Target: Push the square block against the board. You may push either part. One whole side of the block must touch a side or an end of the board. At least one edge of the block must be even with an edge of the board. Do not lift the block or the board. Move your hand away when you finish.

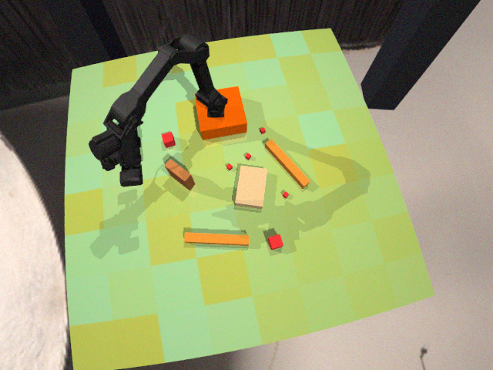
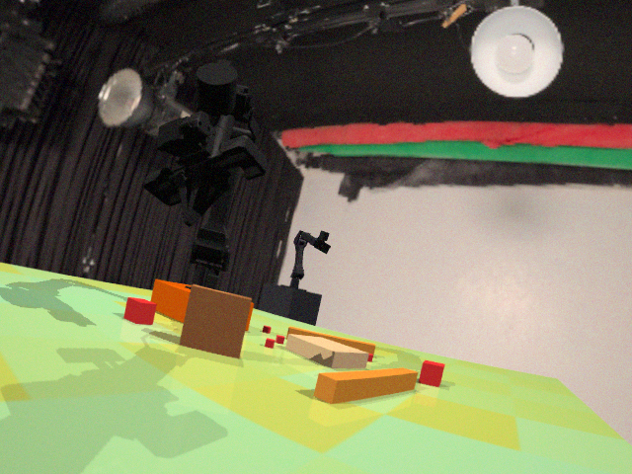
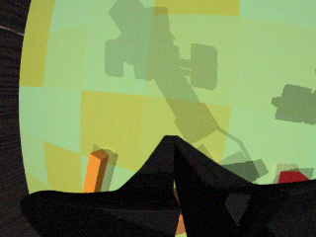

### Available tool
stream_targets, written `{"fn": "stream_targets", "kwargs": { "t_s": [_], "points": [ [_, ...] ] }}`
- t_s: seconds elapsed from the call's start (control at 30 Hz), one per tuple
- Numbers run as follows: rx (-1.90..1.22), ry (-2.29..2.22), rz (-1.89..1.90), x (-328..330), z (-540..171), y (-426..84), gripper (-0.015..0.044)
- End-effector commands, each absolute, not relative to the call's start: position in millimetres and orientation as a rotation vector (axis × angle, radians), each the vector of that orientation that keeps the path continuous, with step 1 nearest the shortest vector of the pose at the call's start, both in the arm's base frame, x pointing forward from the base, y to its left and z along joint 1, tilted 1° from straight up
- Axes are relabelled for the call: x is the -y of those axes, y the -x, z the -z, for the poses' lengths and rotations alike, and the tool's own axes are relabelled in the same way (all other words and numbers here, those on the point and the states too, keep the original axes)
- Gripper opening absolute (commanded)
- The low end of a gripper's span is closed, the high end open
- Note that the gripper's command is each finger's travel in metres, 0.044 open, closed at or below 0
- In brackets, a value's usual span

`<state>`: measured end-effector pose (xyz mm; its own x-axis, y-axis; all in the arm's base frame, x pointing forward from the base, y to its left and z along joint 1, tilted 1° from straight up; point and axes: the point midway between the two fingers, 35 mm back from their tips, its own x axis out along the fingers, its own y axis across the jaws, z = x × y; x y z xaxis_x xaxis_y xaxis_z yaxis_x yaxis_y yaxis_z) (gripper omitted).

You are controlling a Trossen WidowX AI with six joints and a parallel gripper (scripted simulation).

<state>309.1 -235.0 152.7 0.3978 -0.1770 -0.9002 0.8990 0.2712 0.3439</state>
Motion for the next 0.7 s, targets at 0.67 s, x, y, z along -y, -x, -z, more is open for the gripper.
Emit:
{"fn": "stream_targets", "kwargs": {
  "t_s": [0.67],
  "points": [
    [-1.457,-0.518,0.520,150.5,-105.0,-296.1,0.0000]
  ]
}}
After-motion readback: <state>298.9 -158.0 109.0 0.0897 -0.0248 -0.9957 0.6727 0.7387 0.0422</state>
